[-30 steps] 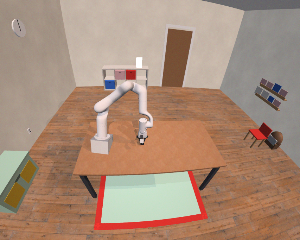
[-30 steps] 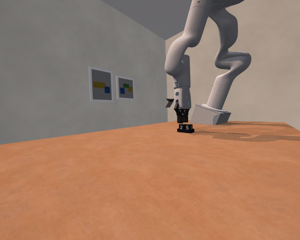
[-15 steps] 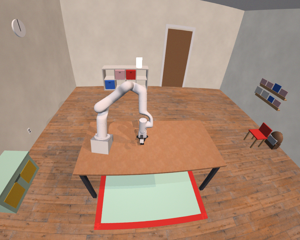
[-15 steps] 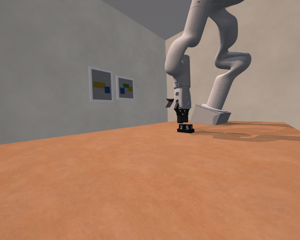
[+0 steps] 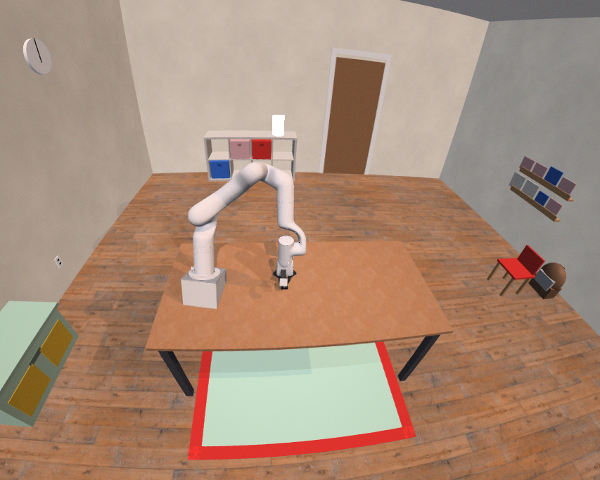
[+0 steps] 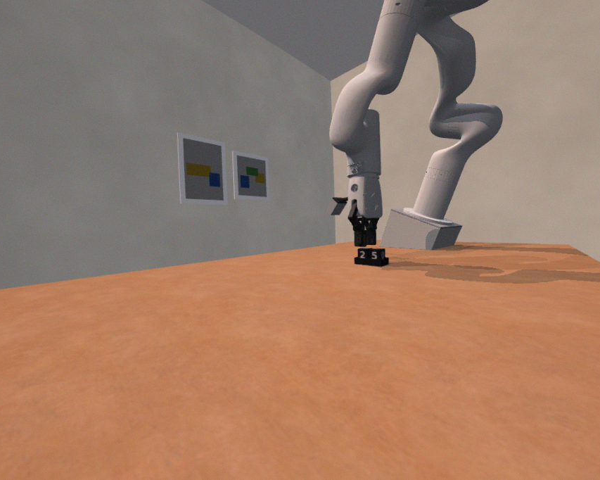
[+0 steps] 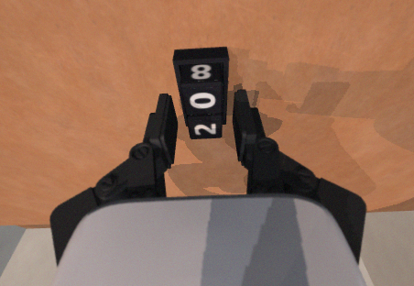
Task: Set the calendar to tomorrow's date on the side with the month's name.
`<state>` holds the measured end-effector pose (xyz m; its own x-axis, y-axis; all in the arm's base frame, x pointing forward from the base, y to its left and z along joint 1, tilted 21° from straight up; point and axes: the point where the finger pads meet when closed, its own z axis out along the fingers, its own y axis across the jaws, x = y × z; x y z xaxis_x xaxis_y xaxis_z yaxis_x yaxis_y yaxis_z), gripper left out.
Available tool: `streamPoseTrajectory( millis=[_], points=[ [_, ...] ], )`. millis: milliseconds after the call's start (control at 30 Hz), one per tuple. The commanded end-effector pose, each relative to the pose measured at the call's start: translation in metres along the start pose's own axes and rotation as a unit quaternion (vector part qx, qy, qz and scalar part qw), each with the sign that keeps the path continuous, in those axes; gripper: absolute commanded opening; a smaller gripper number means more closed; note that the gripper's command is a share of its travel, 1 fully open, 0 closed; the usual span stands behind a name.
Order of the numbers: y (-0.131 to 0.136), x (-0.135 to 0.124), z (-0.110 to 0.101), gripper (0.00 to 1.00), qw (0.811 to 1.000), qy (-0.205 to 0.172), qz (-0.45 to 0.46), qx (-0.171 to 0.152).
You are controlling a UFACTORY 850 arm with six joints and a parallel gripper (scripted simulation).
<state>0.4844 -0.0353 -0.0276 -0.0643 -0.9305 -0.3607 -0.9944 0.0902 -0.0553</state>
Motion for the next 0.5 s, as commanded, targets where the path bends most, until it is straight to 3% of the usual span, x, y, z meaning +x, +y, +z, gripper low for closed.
streamPoseTrajectory(
  millis=[0, 467],
  points=[
    [-0.0008, 0.0001, -0.0006, 0.47, 1.0, 0.0, 0.0, 0.001],
    [-0.0016, 0.0002, -0.0006, 0.47, 1.0, 0.0, 0.0, 0.001]
  ],
)
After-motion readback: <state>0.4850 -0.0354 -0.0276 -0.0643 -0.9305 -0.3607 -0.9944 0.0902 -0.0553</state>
